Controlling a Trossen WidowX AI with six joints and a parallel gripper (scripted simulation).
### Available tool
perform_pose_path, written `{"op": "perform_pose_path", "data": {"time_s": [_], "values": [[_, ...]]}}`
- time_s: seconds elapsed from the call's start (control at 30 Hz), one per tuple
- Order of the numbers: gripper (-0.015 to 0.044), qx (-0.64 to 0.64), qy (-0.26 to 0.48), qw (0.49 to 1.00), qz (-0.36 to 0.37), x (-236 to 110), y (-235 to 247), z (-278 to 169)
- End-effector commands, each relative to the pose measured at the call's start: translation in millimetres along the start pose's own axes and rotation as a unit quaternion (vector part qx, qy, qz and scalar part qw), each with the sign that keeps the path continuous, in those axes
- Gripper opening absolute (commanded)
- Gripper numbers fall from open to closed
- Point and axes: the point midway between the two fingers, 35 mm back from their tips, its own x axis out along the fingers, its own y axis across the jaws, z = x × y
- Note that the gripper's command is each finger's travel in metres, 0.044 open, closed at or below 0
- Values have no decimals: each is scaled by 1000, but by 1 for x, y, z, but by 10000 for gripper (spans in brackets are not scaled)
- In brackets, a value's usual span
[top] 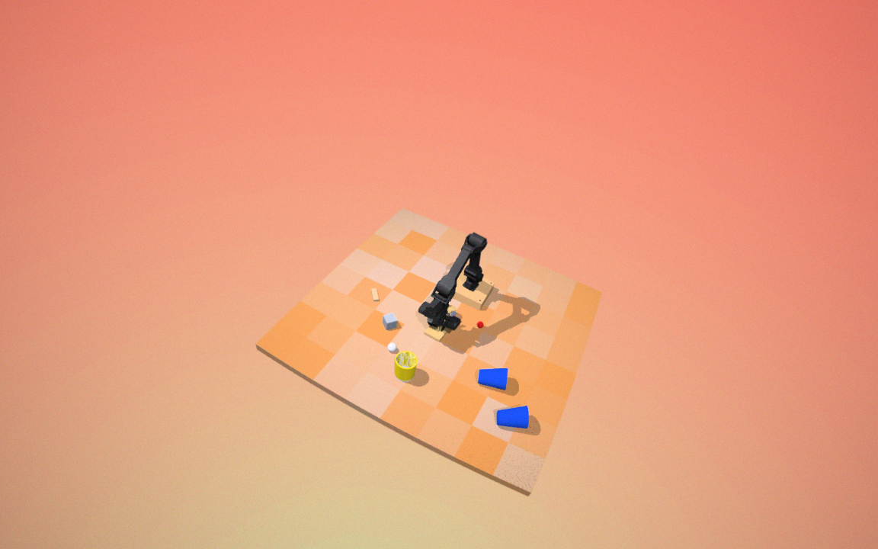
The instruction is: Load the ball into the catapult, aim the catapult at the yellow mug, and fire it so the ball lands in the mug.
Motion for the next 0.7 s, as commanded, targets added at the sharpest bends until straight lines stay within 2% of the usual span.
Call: {"op": "perform_pose_path", "data": {"time_s": [0.0, 0.07, 0.13, 0.27, 0.33, 0.37, 0.5, 0.67], "values": [[341, 0, 0, 1000, 0, 0, 0, 0], [394, 0, 0, 1000, 0, -11, 0, 2], [440, 0, 0, 1000, 0, -41, 0, 4], [440, 0, 0, 1000, 0, -98, 0, 0], [440, 0, 0, 1000, 0, -100, 0, 0], [440, 3, -5, 1000, -1, -86, 0, 4], [440, 3, -6, 1000, -1, -88, 0, 4], [440, 2, -21, 1000, -1, -145, 1, 0]]}}
